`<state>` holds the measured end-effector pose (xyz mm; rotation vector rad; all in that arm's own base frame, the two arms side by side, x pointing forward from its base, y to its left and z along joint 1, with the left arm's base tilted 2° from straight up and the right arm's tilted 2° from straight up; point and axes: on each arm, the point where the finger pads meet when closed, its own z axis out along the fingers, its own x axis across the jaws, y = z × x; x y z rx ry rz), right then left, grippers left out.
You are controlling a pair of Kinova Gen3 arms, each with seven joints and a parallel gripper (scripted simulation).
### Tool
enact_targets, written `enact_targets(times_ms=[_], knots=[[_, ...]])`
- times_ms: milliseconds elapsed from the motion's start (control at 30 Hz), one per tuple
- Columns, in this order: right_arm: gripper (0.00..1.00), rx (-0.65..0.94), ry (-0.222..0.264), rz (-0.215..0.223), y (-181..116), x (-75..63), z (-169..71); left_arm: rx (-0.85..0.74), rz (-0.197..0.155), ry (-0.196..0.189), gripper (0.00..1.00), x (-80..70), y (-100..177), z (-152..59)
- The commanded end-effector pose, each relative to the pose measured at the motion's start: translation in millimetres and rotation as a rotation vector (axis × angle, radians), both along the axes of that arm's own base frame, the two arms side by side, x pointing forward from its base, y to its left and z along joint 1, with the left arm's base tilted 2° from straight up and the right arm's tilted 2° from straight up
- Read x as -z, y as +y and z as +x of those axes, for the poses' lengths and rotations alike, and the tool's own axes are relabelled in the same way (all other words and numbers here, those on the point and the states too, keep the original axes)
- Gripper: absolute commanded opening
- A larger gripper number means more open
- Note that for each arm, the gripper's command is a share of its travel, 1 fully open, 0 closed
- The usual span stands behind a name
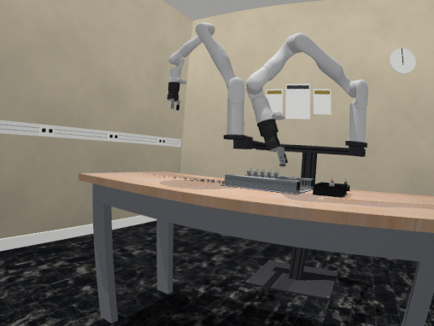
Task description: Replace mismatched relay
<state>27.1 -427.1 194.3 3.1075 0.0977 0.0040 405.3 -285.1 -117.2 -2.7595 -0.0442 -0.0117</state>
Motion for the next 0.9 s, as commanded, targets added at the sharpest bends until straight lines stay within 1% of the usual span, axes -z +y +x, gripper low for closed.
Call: enact_targets(times_ms=[0, 600, 867], knots=[[1.0, 0.0, 0.0, -0.002, -0.4, -0.6, 0.0, 0.0, -0.002, -0.002, 0.0, -1.3, -0.5, 0.6], [1.0, 0.0, 0.0, -0.002, -0.4, -0.6, 0.0, 0.0, -0.002, -0.002, 0.0, -1.4, 1.2, -0.7], [1.0, 0.0, 0.0, -0.002, -0.4, -0.6, 0.0, 0.064, -0.001, 0.0, 0.0, -1.4, 1.2, -0.7]])
